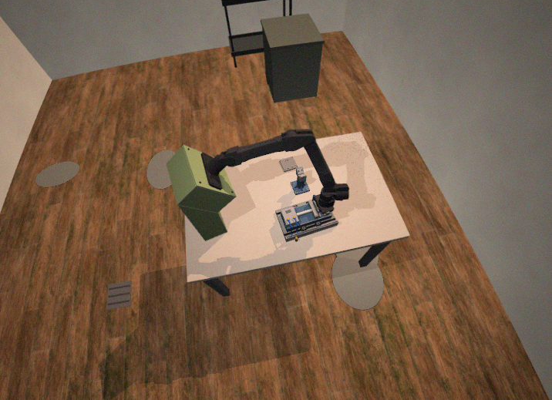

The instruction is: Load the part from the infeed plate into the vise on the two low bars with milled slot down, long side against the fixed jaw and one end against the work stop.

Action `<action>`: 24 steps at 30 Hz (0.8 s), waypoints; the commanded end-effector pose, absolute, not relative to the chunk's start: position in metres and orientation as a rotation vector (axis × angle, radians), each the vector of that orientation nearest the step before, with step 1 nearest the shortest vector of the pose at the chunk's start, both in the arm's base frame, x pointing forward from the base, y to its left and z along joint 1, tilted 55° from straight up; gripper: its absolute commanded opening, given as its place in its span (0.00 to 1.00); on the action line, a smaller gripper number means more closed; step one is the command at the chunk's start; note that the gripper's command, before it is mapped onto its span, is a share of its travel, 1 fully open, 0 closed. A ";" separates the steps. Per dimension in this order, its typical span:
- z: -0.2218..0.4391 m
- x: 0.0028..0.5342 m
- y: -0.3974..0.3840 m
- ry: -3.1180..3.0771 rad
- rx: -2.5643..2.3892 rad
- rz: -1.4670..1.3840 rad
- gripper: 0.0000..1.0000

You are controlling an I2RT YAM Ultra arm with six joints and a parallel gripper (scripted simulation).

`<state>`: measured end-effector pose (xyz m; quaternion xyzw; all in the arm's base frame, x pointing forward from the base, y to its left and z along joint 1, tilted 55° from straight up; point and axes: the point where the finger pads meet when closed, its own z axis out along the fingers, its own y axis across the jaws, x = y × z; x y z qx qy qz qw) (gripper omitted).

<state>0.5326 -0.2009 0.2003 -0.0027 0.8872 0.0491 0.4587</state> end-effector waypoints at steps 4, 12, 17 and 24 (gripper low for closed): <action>0.214 0.529 -0.200 2.161 -0.008 0.124 0.00; 0.205 0.532 -0.213 2.176 -0.004 0.124 0.00; 0.204 0.532 -0.220 2.176 -0.003 0.124 0.00; 0.203 0.532 -0.232 2.176 -0.003 0.123 0.00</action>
